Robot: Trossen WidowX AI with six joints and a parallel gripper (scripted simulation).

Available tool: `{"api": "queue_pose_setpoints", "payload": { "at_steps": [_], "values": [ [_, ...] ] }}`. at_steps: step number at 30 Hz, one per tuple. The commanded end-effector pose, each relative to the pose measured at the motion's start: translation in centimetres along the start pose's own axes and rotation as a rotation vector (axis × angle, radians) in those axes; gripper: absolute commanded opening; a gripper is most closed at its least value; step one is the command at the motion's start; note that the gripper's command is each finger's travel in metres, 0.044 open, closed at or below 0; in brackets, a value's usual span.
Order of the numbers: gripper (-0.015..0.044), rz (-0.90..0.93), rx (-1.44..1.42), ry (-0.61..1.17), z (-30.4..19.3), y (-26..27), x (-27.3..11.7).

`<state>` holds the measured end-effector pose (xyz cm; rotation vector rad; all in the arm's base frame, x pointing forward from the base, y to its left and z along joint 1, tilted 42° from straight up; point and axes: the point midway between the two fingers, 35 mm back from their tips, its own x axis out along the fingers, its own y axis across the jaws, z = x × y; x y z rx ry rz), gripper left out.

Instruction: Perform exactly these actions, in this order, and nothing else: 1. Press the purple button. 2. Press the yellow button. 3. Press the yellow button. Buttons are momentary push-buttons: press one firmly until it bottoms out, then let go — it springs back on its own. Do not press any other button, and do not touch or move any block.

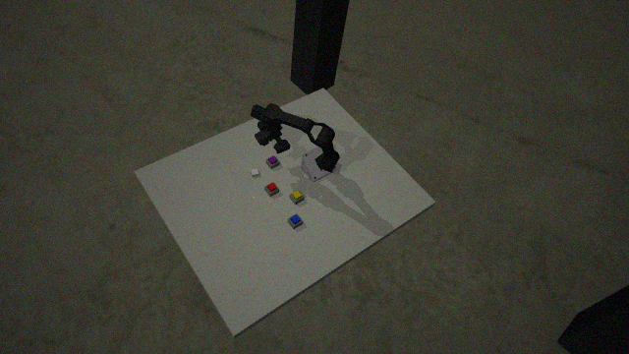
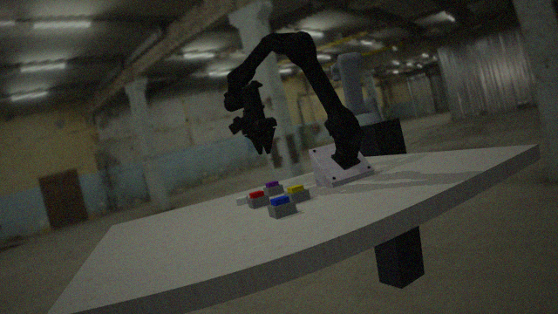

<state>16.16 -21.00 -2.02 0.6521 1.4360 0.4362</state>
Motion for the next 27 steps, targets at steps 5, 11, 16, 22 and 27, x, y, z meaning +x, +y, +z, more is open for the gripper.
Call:
{"api": "queue_pose_setpoints", "payload": {
  "at_steps": [5,11,16,22,27],
  "values": [
    [0.0269,0.018,-0.014,-0.007,0.0,0.3,5.3],
    [0.0111,0.018,-0.018,-0.008,0.0,0.3,6.3],
    [0.0020,0.018,-0.018,-0.008,0.0,0.3,6.3],
    [0.0020,0.018,-0.018,-0.008,0.0,0.3,6.3],
    [0.0020,0.018,-0.018,-0.008,0.0,0.3,6.8]
  ]
}}
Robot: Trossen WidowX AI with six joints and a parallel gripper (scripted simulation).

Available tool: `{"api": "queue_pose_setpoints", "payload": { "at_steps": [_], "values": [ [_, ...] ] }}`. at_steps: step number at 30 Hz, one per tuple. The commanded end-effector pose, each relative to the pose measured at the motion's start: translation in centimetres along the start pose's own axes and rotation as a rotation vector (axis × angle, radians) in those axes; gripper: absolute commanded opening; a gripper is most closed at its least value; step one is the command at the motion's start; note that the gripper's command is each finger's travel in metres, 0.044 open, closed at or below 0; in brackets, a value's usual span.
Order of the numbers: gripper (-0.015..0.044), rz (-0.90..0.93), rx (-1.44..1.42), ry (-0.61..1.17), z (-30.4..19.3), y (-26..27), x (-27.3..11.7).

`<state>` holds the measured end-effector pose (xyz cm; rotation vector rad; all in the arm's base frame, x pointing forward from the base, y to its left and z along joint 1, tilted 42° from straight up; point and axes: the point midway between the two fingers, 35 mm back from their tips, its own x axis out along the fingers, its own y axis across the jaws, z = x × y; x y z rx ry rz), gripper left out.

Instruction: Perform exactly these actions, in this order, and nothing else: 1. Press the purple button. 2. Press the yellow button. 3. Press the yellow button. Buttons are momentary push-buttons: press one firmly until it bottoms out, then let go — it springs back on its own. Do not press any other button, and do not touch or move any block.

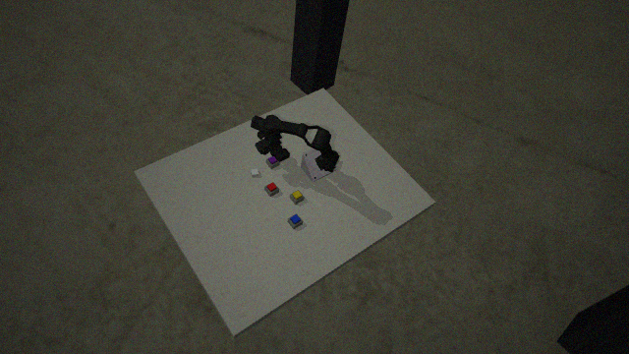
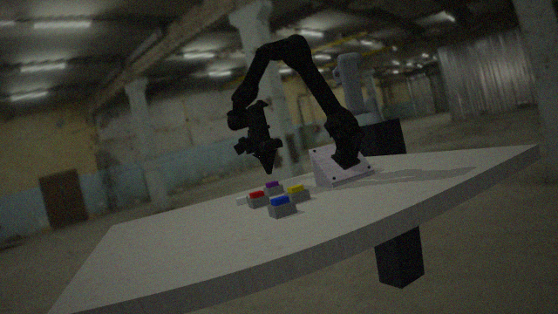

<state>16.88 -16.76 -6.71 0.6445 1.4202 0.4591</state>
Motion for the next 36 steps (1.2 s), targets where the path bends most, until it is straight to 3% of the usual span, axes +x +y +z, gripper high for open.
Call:
{"api": "queue_pose_setpoints", "payload": {
  "at_steps": [1,18,36],
  "values": [
    [0.0020,0.005,0.004,-0.002,0.0,0.1,0.6],
    [0.0020,0.006,0.004,-0.002,0.0,0.1,3.3],
    [0.0020,0.006,0.004,-0.002,0.0,0.2,3.4]
  ]
}}
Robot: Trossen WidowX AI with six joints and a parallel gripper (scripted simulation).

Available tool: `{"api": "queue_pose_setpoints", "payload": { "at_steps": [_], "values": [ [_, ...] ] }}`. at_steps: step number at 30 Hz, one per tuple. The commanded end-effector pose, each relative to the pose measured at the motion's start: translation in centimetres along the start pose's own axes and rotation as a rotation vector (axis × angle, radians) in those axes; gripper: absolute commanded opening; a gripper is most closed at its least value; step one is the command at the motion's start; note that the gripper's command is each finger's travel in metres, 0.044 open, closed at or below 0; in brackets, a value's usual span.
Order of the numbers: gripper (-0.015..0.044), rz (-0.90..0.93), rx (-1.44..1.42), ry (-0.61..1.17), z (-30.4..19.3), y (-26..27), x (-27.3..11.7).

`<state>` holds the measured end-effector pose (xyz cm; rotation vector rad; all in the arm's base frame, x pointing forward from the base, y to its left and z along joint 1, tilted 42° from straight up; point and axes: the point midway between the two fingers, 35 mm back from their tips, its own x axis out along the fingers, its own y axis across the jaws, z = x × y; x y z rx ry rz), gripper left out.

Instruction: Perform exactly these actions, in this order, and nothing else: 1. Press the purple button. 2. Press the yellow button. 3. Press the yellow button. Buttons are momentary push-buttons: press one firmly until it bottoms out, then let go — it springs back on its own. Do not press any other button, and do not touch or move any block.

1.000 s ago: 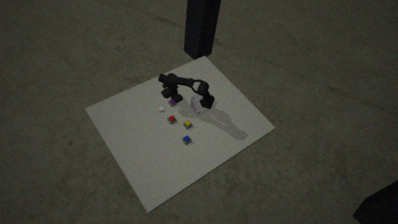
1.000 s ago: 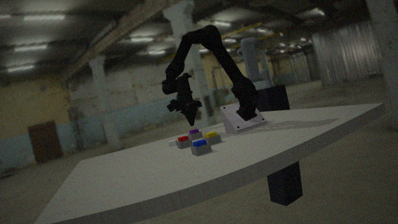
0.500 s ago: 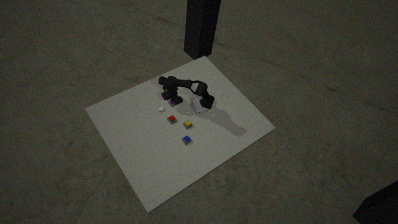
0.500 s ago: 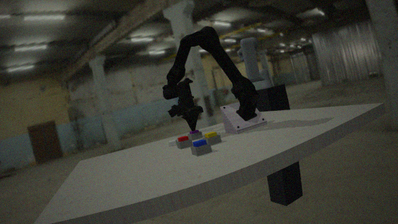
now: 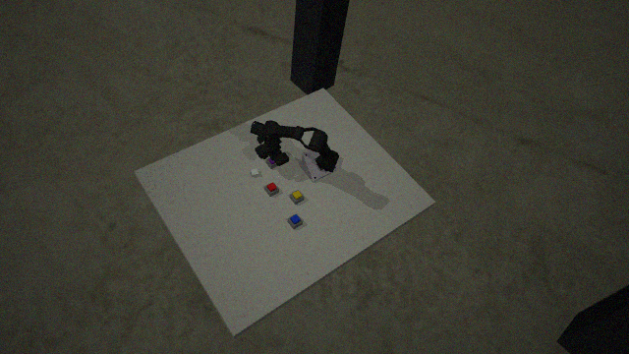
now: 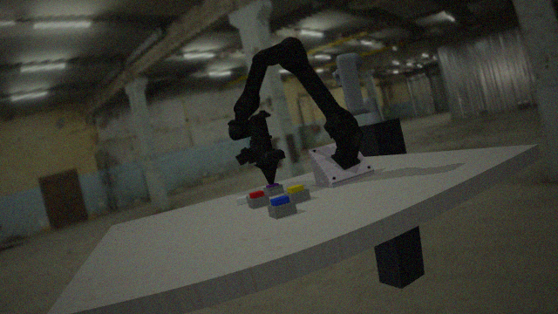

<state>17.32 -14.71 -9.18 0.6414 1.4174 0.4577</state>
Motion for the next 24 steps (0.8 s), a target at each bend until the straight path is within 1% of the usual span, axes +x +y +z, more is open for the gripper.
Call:
{"api": "queue_pose_setpoints", "payload": {
  "at_steps": [1,3,6,11,16,21,24],
  "values": [
    [0.0020,0.008,0.006,0.000,-0.1,0.2,0.2],
    [0.0020,0.001,0.001,0.000,0.0,0.0,-0.3],
    [0.0020,0.007,0.006,0.001,-0.1,0.1,-3.0],
    [0.0020,0.007,0.007,0.001,-0.1,0.1,-3.5],
    [0.0020,0.006,0.008,0.002,-0.1,0.0,-9.2],
    [0.0020,0.005,0.008,0.002,0.0,0.3,-9.5],
    [0.0020,-0.003,0.011,0.002,1.4,3.7,-10.1]
  ]
}}
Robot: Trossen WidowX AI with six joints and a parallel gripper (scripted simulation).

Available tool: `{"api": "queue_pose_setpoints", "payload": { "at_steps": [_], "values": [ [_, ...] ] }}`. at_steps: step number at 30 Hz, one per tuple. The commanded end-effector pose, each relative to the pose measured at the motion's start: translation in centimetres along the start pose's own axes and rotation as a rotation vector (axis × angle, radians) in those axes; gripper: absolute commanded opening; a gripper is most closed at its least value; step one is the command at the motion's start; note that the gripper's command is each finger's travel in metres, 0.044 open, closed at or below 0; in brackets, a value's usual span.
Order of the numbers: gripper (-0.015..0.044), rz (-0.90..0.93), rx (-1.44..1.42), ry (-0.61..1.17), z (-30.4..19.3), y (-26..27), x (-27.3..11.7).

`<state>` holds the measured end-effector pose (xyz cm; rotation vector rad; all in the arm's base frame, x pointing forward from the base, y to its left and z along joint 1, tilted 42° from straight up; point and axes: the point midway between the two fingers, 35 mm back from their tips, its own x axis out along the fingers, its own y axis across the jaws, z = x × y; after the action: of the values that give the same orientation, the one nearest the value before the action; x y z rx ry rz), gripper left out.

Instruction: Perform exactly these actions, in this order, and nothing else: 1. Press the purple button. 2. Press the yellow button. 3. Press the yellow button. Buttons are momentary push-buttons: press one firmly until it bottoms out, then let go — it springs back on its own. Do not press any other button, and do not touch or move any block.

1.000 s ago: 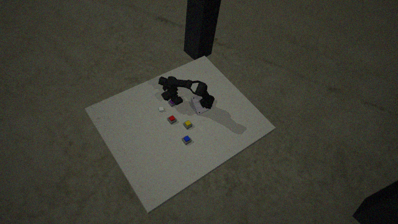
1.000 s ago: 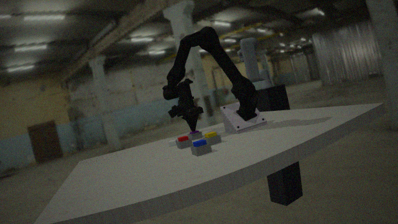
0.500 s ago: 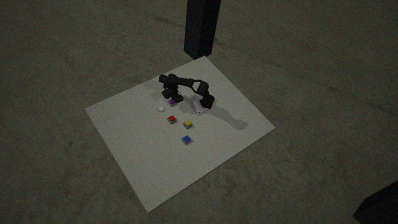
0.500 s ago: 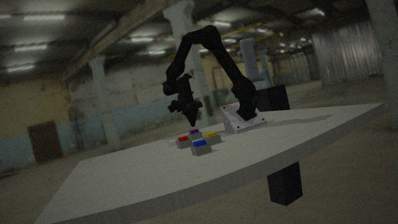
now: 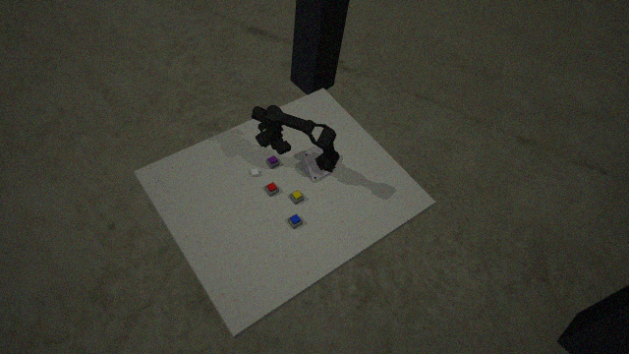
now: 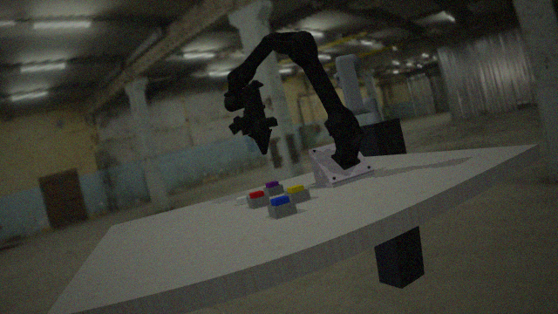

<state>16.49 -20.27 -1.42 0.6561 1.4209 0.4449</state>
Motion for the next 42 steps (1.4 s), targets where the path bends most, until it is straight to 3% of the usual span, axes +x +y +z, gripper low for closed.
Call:
{"api": "queue_pose_setpoints", "payload": {
  "at_steps": [1,13,19,25,42],
  "values": [
    [0.0020,-0.005,-0.005,0.004,1.7,4.5,-0.8],
    [0.0020,0.019,-0.008,0.005,1.3,21.8,-0.1],
    [0.0020,0.020,-0.008,0.006,1.2,22.0,0.1],
    [0.0020,0.022,-0.010,0.004,1.2,22.2,5.9],
    [0.0020,0.022,-0.010,0.004,1.2,22.2,7.9]
  ]
}}
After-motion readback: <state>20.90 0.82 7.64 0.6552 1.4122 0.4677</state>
